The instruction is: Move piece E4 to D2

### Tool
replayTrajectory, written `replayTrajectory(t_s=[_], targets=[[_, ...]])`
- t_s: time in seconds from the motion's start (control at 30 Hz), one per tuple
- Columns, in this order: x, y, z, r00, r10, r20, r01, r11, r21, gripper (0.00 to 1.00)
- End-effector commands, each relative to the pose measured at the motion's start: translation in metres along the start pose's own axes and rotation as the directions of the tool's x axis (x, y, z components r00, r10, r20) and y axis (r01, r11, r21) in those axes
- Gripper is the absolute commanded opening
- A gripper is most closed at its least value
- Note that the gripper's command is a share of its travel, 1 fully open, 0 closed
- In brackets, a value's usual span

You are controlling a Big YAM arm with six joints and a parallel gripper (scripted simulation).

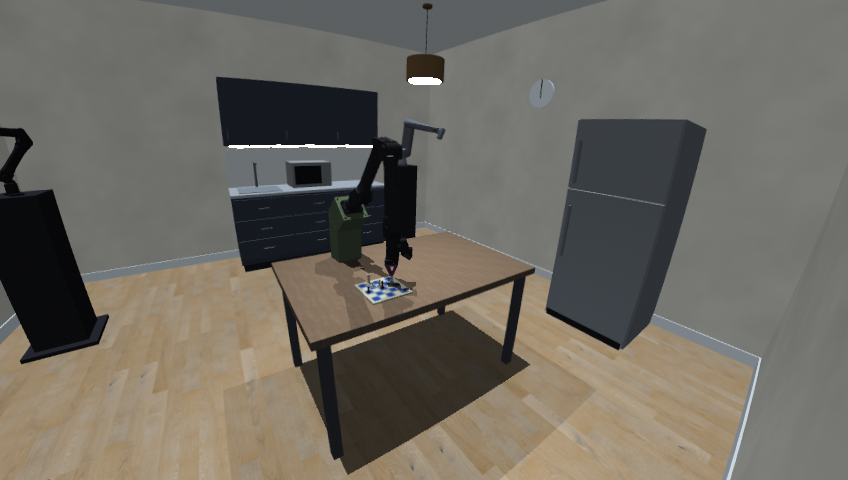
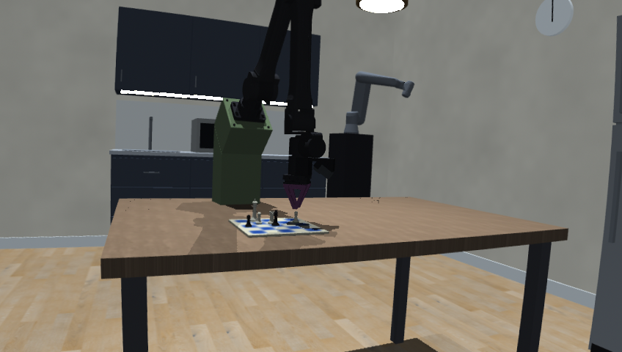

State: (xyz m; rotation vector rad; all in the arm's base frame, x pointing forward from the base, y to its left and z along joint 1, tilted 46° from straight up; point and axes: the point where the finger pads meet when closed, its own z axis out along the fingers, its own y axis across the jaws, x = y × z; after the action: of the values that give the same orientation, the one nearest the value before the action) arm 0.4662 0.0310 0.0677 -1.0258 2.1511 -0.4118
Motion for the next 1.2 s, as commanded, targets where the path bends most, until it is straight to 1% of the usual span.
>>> replayTrajectory(t_s=[0.0,0.23,0.4,0.47,0.6,1.17], targets=[[-0.0027,-0.0065,-0.0016,1.0,-0.006,0.013,0.005,1.0,0.014,0.33],[-0.0023,-0.0063,-0.0017,1.0,-0.007,0.015,0.006,1.0,0.015,0.33],[0.004,-0.0059,-0.0018,1.0,-0.004,0.01,0.004,1.0,0.014,0.33],[0.0028,-0.0035,-0.002,1.0,-0.009,0.012,0.009,1.0,0.009,0.33],[0.0007,-0.007,-0.002,1.0,-0.008,0.017,0.008,1.0,0.016,0.33],[0.0014,-0.0062,-0.0019,1.0,-0.007,0.014,0.007,1.0,0.013,0.33]])
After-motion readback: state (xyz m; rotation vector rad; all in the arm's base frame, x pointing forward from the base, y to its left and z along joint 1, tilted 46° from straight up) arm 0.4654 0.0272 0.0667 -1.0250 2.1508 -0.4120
